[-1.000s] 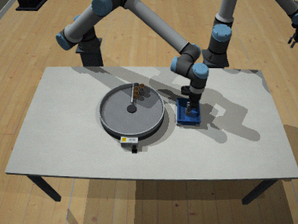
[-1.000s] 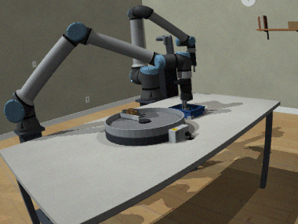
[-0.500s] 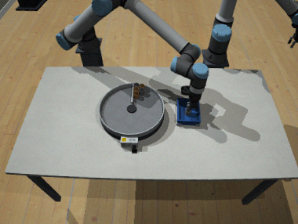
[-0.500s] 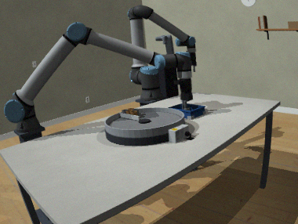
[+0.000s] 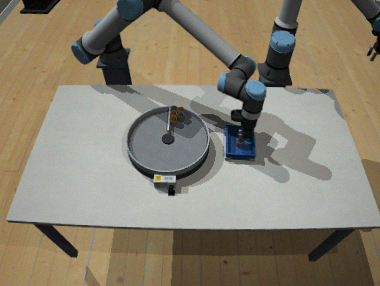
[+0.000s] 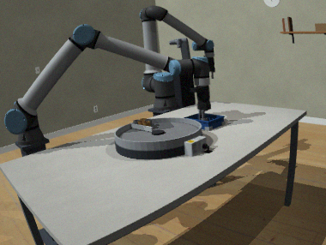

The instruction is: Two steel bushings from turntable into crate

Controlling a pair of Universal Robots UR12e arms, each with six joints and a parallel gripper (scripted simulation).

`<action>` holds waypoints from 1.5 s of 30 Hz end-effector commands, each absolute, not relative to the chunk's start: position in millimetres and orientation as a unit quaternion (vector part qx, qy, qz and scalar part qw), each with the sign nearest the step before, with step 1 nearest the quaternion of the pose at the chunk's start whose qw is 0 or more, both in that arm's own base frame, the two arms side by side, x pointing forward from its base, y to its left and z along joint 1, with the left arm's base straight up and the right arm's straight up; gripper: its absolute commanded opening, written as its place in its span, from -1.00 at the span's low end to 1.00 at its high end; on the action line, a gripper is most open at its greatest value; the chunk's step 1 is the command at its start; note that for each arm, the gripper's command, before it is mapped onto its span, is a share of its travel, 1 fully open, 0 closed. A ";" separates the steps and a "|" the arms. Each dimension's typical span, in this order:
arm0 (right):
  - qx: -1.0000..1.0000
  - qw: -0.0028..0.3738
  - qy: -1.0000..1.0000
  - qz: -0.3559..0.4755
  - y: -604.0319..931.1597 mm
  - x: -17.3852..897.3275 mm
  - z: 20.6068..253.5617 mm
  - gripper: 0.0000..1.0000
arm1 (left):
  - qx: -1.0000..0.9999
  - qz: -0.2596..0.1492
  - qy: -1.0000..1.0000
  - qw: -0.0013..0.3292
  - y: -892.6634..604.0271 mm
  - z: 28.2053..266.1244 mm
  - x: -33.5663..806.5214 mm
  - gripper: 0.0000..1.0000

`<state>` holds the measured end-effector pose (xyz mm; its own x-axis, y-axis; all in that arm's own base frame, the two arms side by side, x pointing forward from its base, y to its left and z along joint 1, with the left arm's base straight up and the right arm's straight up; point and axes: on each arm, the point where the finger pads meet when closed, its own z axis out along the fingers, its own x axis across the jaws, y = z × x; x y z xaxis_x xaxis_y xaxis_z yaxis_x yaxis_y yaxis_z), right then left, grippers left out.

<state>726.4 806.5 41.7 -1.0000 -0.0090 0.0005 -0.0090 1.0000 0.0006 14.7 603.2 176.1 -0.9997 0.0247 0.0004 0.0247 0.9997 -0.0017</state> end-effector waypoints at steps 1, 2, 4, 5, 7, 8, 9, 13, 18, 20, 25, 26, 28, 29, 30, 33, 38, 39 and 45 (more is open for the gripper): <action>0.004 0.000 -1.000 -0.001 807.1 726.7 43.3 -0.25 | -0.012 0.000 -1.000 0.000 603.9 177.0 14.9 1.00; 0.004 0.000 -1.000 -0.001 807.1 726.7 43.3 -0.25 | -0.012 0.000 -1.000 0.000 603.9 177.0 14.9 1.00; 0.004 0.000 -1.000 -0.001 807.1 726.7 43.3 -0.25 | -0.012 0.000 -1.000 0.000 603.9 177.0 14.9 1.00; 0.004 0.000 -1.000 -0.001 807.1 726.7 43.3 -0.25 | -0.012 0.000 -1.000 0.000 603.9 177.0 14.9 1.00; 0.004 0.000 -1.000 -0.001 807.1 726.7 43.3 -0.25 | -0.012 0.000 -1.000 0.000 603.9 177.0 14.9 1.00; 0.004 0.000 -1.000 -0.001 807.1 726.7 43.3 -0.25 | -0.012 0.000 -1.000 0.000 603.9 177.0 14.9 1.00; 0.004 0.000 -1.000 -0.001 807.1 726.7 43.3 -0.25 | -0.012 0.000 -1.000 0.000 603.9 177.0 14.9 1.00; 0.004 0.000 -1.000 -0.001 807.1 726.7 43.3 -0.25 | -0.012 0.000 -1.000 0.000 603.9 177.0 14.9 1.00; 0.004 0.000 -1.000 -0.001 807.1 726.7 43.3 -0.25 | -0.012 0.000 -1.000 0.000 603.9 177.0 14.9 1.00; 0.004 0.000 -1.000 -0.001 807.1 726.7 43.3 -0.25 | -0.012 0.000 -1.000 0.000 603.9 177.0 14.9 1.00; 0.004 0.000 -1.000 -0.001 807.1 726.7 43.8 -0.25 | -0.012 0.000 -1.000 0.000 603.9 177.0 14.9 1.00; 0.004 0.000 -1.000 -0.001 807.1 726.7 44.5 -0.25 | -0.012 0.000 -1.000 0.000 603.9 177.0 14.9 1.00; 0.004 0.000 -1.000 -0.001 807.0 726.7 46.8 -0.25 | -0.012 0.000 -1.000 0.000 603.9 177.0 14.9 1.00; 0.004 0.000 -1.000 -0.001 807.0 726.7 48.6 -0.25 | -0.012 0.000 -1.000 0.000 603.9 177.0 14.9 1.00; 0.004 0.000 -1.000 -0.001 807.0 726.7 50.8 -0.25 | -0.012 0.000 -1.000 0.000 603.9 177.0 14.9 1.00; 0.004 0.000 -1.000 -0.001 807.0 726.7 60.0 -0.25 | -0.012 0.000 -1.000 0.000 603.9 177.0 14.9 1.00; 0.004 0.000 -1.000 -0.001 807.0 726.7 72.3 -0.25 | -0.012 0.000 -1.000 0.000 603.9 177.0 14.9 1.00; 0.004 0.000 -1.000 -0.001 807.0 726.7 76.9 -0.25 | -0.012 0.000 -1.000 0.000 603.9 177.0 14.9 1.00; 0.004 0.000 -1.000 -0.001 807.0 726.7 105.7 -0.25 | -0.012 0.000 -1.000 0.000 603.9 177.0 14.9 1.00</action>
